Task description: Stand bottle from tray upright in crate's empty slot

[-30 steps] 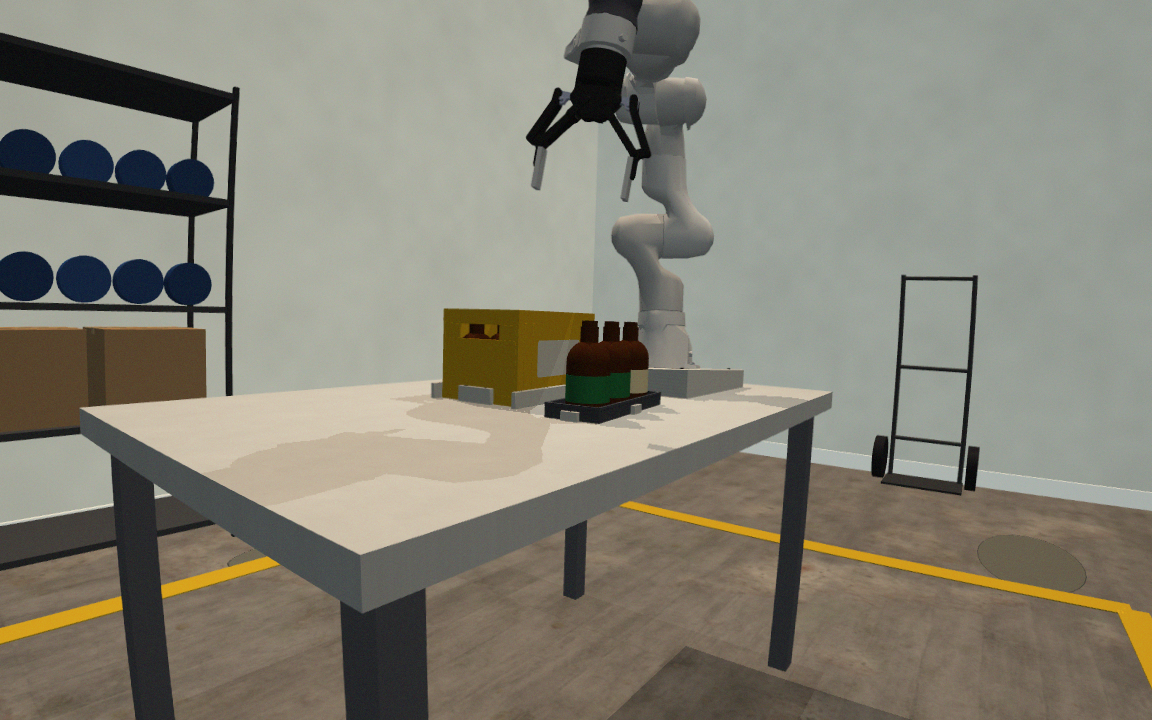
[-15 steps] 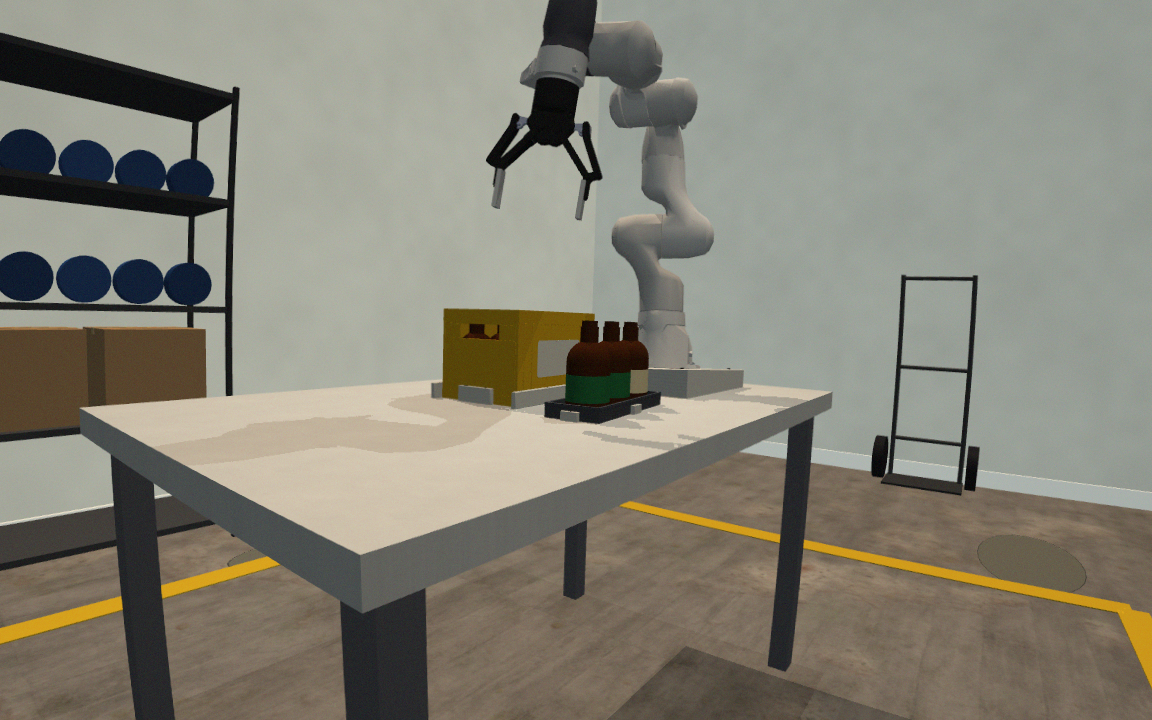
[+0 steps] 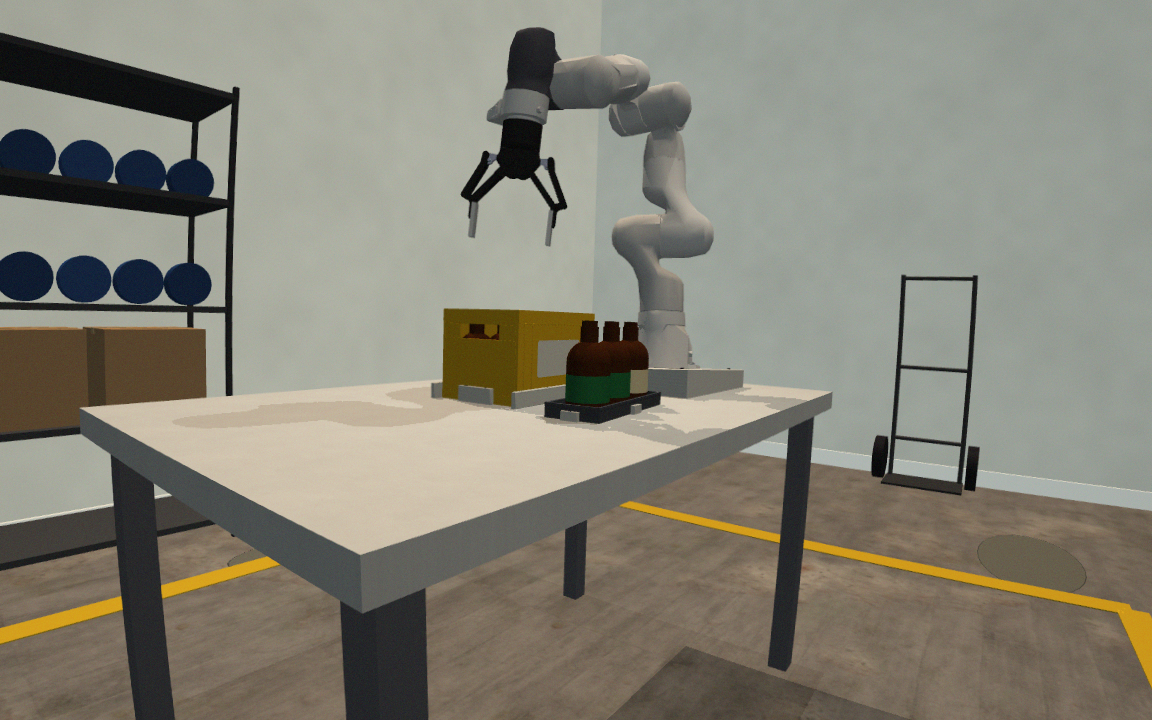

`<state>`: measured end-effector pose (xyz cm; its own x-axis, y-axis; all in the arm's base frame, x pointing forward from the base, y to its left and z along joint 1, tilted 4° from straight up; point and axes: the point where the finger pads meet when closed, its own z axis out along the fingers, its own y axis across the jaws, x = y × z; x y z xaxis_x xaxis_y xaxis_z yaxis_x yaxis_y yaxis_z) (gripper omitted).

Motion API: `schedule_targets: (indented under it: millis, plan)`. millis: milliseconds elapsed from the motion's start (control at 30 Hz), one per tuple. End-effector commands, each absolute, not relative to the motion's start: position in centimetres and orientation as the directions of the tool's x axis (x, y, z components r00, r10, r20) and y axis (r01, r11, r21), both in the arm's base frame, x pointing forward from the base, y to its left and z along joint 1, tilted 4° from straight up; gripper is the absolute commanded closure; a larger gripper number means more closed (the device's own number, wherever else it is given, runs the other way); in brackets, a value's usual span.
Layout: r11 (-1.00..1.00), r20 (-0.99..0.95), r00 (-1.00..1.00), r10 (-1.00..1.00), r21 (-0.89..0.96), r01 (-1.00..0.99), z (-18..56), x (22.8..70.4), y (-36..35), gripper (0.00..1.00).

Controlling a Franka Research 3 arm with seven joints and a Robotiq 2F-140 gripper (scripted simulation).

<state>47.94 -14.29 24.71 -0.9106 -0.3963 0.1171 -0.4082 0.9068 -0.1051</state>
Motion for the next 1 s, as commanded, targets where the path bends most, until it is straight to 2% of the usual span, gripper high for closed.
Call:
schedule_targets:
  millis: [0, 600, 967]
  plan:
    - [0.836, 0.108, -0.838, -0.535, -0.077, -0.544, 24.0, 46.3, -16.6, 0.0]
    - [0.764, 0.076, -0.761, -0.644, 0.003, -0.646, 19.9, 38.3, -20.9, 0.0]
    - [0.762, 0.075, -0.76, -0.646, 0.004, -0.647, 19.8, 38.2, -20.9, 0.0]
